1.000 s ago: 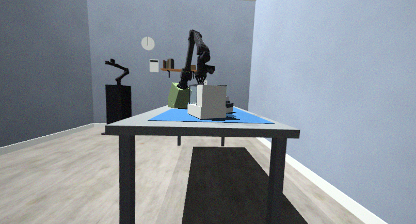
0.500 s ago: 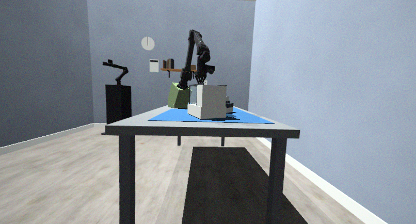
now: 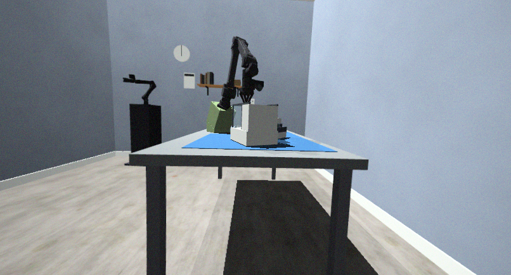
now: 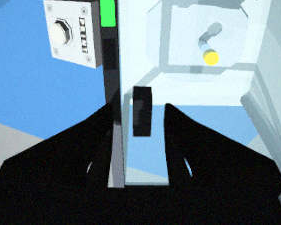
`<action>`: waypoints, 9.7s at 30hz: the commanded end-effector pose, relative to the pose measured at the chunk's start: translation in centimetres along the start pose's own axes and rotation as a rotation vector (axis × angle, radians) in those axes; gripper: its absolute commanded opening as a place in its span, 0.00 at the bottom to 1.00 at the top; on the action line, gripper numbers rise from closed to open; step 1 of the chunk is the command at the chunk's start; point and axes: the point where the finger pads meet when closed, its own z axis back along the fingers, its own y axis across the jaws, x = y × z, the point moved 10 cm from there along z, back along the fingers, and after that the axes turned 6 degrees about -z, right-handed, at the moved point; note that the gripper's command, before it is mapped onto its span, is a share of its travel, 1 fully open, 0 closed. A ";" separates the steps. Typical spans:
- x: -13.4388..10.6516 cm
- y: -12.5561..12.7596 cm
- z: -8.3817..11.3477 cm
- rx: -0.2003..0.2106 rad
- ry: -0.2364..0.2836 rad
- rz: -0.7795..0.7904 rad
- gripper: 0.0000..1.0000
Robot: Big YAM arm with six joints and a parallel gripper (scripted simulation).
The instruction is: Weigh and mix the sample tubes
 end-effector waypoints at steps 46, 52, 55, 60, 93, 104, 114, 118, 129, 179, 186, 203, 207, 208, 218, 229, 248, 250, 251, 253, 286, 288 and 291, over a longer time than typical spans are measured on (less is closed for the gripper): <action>1.0 -4.0 0.9 -0.032 -0.006 0.000 0.06; 1.1 -4.6 0.9 -0.032 -0.006 0.000 0.06; 1.1 -4.9 0.9 -0.032 -0.006 0.000 0.06; 1.1 -5.2 0.9 -0.035 -0.006 0.000 0.06; 1.4 -8.1 0.9 -0.032 -0.006 0.000 0.06; 1.6 -9.1 0.9 -0.032 -0.006 0.000 0.06; 1.6 -9.9 0.9 -0.031 -0.006 -0.001 0.06; 1.7 -10.3 0.9 -0.032 -0.006 0.000 0.06; 1.8 -11.2 0.9 -0.032 -0.005 -0.001 0.06; 2.1 -14.2 1.0 -0.043 -0.006 0.000 0.06; 2.1 -14.2 1.0 -0.043 -0.006 0.000 0.06; 2.1 -14.2 1.0 -0.043 -0.006 0.000 0.06; 2.1 -14.2 1.0 -0.043 -0.006 0.000 0.06; 2.1 -14.2 1.0 -0.043 -0.006 0.000 0.06; 2.1 -14.2 1.0 -0.043 -0.006 0.000 0.06; 2.1 -14.2 1.0 -0.043 -0.006 0.000 0.06; 1.5 -12.9 1.2 -0.039 -0.003 0.001 0.30; 1.5 -12.9 1.2 -0.039 -0.003 0.001 0.30; 1.5 -12.9 1.2 -0.039 -0.003 0.001 0.30; 1.5 -12.9 1.2 -0.039 -0.003 0.001 0.30; 1.4 -13.2 8.2 -0.078 0.000 0.008 0.30; 1.4 -13.2 8.5 -0.078 0.000 0.008 0.30; 1.4 -13.2 9.0 -0.079 0.000 0.008 0.30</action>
